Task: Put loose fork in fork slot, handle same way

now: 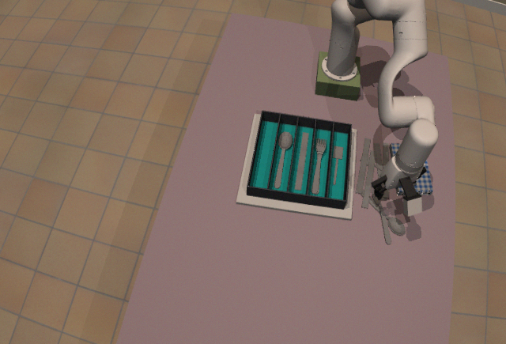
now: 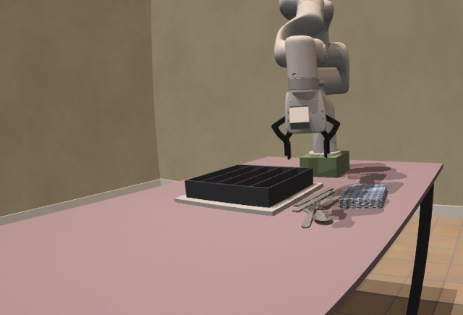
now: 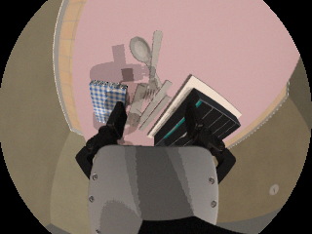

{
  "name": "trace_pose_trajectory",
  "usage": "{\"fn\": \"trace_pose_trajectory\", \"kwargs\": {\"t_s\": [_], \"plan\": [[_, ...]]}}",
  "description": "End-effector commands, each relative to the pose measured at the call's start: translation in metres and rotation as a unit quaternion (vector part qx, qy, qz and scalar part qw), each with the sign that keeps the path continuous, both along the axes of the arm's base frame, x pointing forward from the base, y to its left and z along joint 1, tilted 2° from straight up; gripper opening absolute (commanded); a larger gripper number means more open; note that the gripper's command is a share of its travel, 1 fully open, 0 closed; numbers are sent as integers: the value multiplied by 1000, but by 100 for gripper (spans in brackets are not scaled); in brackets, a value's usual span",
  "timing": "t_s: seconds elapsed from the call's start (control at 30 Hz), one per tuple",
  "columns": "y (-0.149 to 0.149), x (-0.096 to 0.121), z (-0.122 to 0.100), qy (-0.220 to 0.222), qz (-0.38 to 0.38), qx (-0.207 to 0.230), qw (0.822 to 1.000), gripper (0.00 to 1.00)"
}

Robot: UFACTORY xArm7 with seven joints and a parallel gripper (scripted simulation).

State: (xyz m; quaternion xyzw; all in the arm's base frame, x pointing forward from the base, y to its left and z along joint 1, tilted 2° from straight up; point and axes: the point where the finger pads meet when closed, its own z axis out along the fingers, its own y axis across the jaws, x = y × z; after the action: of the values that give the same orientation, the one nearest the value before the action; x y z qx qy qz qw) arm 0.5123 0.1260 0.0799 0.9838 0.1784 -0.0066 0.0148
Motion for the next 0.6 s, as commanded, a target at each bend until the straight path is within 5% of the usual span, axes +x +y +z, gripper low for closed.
{"fn": "trace_pose_trajectory", "kwargs": {"t_s": [0.0,0.17,0.43,0.5,0.53,0.57], "plan": [[0,1,0,-1,31,0,1000,100],[0,1,-6,6,130,-3,991,100],[-1,0,-22,18,330,-8,944,100],[-1,0,-22,18,330,-8,944,100],[-1,0,-24,23,396,-8,918,100],[-1,0,-26,24,413,-9,910,100]]}}
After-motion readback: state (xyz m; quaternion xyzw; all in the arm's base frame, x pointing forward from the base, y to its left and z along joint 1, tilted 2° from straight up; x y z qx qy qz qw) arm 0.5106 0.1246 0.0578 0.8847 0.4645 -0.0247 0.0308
